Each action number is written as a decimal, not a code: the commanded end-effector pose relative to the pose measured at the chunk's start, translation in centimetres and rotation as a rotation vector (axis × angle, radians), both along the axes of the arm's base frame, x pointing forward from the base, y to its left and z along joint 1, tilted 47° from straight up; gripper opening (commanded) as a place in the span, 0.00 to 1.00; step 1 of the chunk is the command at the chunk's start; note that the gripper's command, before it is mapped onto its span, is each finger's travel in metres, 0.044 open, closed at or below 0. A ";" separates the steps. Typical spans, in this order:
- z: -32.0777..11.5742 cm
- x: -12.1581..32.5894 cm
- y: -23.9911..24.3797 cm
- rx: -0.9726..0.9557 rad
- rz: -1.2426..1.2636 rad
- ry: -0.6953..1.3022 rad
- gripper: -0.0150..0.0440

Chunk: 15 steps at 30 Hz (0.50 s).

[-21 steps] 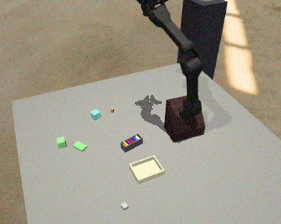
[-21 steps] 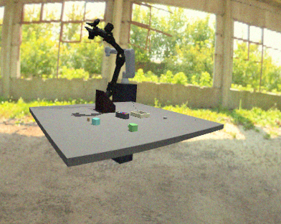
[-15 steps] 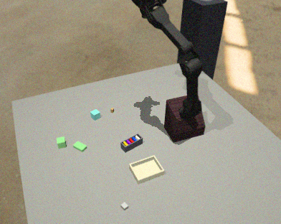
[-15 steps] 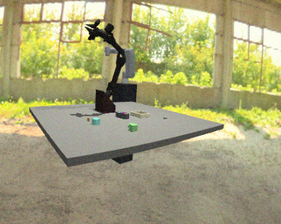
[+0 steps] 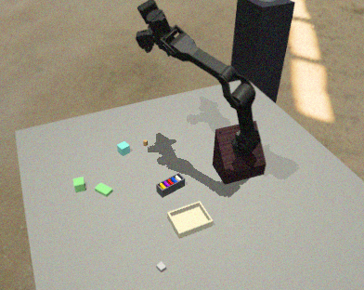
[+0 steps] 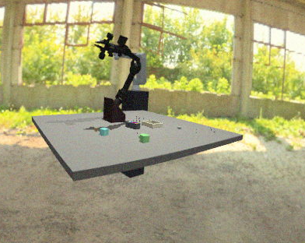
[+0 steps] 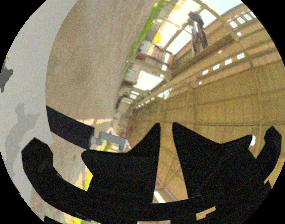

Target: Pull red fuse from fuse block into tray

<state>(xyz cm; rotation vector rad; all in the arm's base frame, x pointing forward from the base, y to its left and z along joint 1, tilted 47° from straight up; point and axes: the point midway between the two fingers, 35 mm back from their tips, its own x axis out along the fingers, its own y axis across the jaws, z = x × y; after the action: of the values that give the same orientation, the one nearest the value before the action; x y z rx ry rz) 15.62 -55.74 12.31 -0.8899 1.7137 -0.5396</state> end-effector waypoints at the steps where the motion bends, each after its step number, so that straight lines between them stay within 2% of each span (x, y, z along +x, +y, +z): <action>1: -3.4 5.4 4.5 0.144 -0.015 -0.264 0.37; 15: -9.5 14.1 17.6 0.598 -0.256 -0.688 0.37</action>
<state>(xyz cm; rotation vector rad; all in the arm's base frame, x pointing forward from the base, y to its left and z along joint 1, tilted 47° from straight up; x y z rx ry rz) 26.91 -43.80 4.78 -0.3041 1.3076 -0.4469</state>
